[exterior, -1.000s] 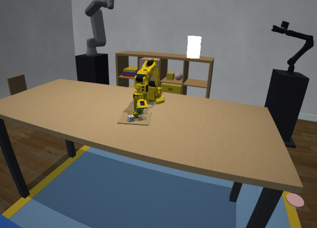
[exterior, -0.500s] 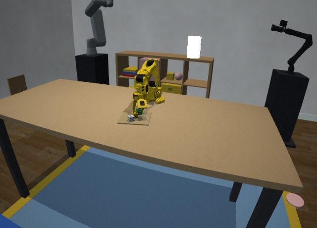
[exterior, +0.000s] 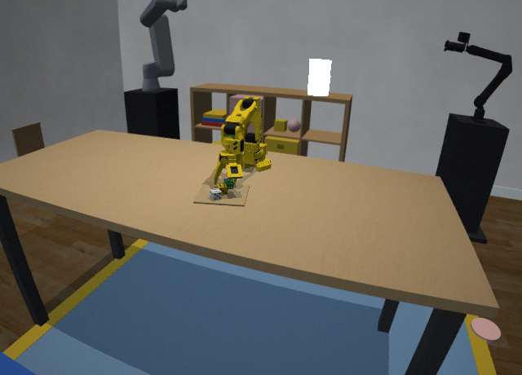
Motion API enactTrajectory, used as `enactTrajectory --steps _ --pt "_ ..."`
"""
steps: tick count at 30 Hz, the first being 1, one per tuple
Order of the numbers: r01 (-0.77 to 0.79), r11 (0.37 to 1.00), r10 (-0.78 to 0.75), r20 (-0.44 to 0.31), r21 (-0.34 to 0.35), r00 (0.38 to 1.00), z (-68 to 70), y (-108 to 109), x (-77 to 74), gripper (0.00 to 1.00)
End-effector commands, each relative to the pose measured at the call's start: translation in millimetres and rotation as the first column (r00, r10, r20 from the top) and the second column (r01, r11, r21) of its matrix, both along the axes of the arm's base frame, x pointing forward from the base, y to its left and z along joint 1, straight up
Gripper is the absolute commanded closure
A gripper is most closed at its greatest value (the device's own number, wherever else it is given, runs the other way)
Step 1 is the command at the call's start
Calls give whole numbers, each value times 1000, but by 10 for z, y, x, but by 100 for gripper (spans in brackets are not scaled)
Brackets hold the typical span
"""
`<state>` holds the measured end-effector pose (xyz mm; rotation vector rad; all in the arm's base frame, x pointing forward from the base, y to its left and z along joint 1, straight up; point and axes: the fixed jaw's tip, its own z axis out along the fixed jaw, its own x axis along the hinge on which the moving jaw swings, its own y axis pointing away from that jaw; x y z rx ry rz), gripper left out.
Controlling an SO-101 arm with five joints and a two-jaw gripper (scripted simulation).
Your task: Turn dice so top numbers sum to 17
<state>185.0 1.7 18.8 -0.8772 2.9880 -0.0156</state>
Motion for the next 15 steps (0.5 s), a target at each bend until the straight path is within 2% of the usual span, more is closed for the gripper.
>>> enactTrajectory --steps 1,9,15 --pt "2 1000 -2 20 0 1000 21 -20 23 67" --pt "2 1000 -2 20 0 1000 55 -20 29 67" --pt "2 1000 -2 20 0 1000 208 -21 43 67"
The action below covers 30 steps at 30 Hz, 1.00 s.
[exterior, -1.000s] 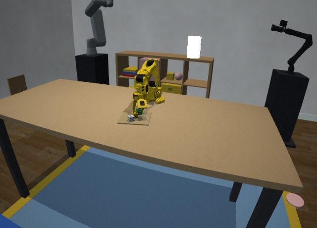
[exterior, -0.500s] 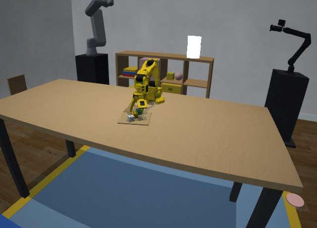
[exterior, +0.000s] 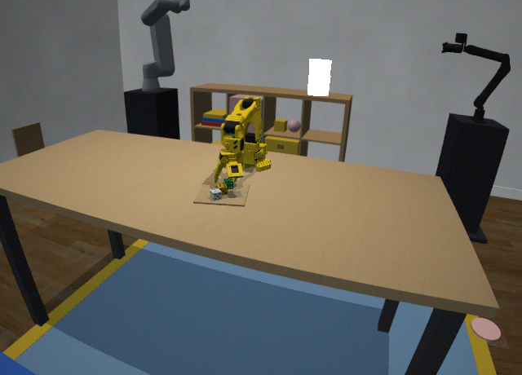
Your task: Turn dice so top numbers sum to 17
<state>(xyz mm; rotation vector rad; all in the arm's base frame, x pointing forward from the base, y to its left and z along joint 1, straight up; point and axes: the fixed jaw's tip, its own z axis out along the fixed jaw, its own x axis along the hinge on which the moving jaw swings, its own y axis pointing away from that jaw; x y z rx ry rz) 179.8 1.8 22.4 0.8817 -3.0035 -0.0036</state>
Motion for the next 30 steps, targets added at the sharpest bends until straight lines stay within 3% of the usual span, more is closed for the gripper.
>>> enactTrajectory --steps 1,15,30 --pt "2 1000 -2 60 -1 998 207 -22 95 67" --pt "2 1000 -2 60 -1 998 564 -21 55 67" --pt "2 1000 -2 60 -1 998 585 -20 50 67"
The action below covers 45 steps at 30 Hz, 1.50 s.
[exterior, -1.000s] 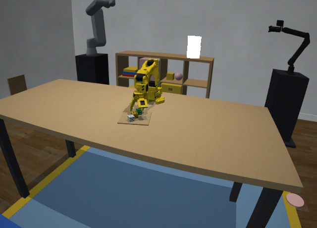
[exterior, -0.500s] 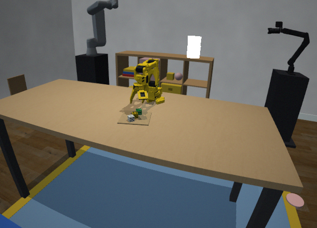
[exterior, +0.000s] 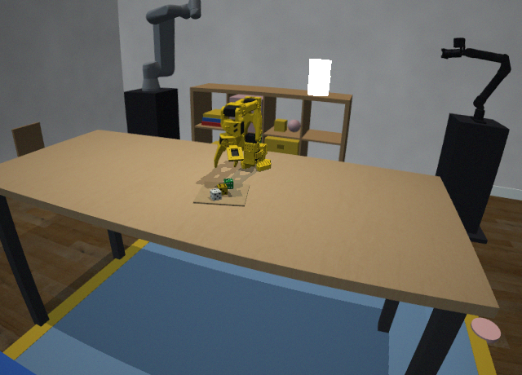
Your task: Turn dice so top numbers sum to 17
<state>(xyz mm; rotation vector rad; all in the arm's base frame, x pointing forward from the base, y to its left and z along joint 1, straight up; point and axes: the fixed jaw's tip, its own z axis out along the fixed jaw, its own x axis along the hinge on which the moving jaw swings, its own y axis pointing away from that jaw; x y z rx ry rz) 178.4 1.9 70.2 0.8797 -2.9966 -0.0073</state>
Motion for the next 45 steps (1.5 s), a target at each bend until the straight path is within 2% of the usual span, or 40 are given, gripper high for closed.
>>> enactTrajectory --steps 1,13,19,24,26,34,38,45 --pt "2 1000 -2 68 -1 998 107 -21 63 67" --pt "13 1000 -13 72 0 997 116 -22 60 67" --pt "123 992 -123 112 9 986 207 -24 26 67" --pt "284 958 -287 168 38 943 333 -29 -35 67" --pt "284 958 -287 168 38 943 333 -29 -35 67" --pt "493 863 -505 232 110 832 488 -36 -137 67" --pt "528 839 -543 241 127 804 514 -38 -158 67" --pt "532 837 -547 242 129 801 516 -38 -160 67"
